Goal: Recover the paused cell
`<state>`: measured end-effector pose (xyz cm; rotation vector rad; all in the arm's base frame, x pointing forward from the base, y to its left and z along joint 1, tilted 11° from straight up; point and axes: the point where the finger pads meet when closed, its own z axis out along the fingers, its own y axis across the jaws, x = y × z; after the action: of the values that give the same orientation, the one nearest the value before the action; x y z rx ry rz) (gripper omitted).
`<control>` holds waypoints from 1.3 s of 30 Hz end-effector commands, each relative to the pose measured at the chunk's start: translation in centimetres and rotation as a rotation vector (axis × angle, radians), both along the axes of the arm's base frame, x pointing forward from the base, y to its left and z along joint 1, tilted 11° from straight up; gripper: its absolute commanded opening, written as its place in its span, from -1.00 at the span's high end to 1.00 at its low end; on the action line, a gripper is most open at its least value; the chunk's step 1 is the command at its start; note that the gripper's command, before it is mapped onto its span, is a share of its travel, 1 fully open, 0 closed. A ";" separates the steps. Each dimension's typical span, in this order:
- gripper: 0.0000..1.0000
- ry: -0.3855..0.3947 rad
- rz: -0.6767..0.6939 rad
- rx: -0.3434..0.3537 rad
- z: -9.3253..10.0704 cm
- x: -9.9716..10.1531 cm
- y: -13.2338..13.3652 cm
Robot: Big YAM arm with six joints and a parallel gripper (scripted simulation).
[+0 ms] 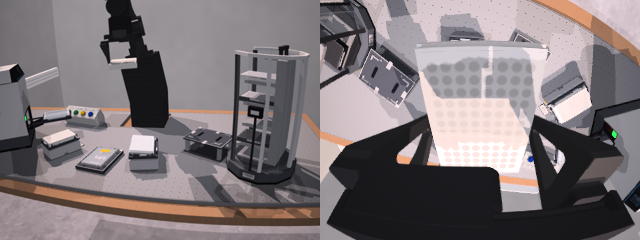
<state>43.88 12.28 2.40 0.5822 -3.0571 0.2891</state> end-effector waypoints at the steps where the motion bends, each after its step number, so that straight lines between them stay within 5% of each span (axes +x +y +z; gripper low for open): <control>1: -0.68 0.021 0.131 0.001 -0.5 -0.2 1.4; 4: -0.68 0.034 0.225 0.001 -0.6 -0.3 2.4; 39: -0.68 0.007 0.203 0.016 -1.3 -3.4 12.6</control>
<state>39.36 22.24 0.47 0.8942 -2.9619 0.2804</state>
